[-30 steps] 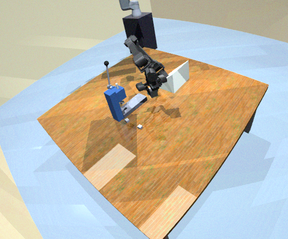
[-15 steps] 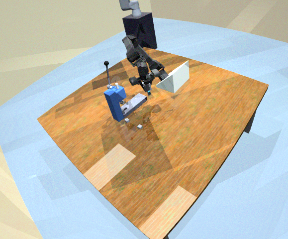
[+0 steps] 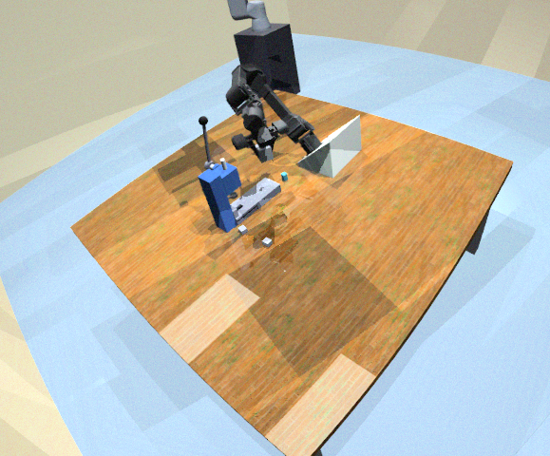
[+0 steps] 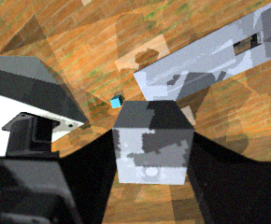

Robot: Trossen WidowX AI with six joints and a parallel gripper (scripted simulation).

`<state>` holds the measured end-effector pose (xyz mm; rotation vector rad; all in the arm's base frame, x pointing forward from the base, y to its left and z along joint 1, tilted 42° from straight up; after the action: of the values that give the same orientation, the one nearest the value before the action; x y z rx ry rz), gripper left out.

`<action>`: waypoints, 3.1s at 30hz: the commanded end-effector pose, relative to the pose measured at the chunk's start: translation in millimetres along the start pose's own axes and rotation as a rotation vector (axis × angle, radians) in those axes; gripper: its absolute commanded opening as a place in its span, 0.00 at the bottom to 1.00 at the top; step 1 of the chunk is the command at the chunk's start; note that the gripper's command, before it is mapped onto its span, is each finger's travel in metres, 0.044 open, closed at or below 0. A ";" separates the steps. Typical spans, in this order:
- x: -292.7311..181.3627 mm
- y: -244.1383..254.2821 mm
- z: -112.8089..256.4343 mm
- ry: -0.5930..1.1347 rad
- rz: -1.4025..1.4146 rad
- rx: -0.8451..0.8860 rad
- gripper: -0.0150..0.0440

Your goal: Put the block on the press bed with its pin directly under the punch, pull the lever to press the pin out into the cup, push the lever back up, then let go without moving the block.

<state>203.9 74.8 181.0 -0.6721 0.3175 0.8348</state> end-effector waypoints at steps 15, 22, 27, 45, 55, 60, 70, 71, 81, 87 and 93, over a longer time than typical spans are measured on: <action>-10.0 -5.3 4.0 -0.005 -0.393 -0.006 0.25; -10.0 -5.3 4.0 -0.005 -0.636 -0.005 0.25; -10.0 -5.4 4.0 -0.006 -0.809 -0.004 0.25; -10.0 -5.5 4.0 -0.006 -1.434 -0.002 0.25; -10.0 -5.5 4.0 -0.006 -1.780 -0.001 0.25; -10.0 -5.5 4.0 -0.006 -1.954 0.000 0.25; -9.9 -5.6 3.9 -0.006 -2.301 0.001 0.25; -9.9 -5.6 3.9 -0.006 -2.335 0.001 0.25; -9.9 -5.6 3.9 -0.006 -2.676 0.002 0.25; -9.9 -5.6 3.9 -0.006 -2.699 0.002 0.25; 4.5 -12.6 -21.4 -0.006 -2.699 0.007 0.25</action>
<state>209.9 64.8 182.3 -0.4865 -0.6538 -1.7379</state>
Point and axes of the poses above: the point midway between the two fingers, 35 mm back from their tips, its own z axis back along the fingers, its own y axis across the jaws, x = y × z, the point moved 7 cm from there along z, back along the fingers, and after that the axes turned 10 degrees about -z, right-handed, at the moved point
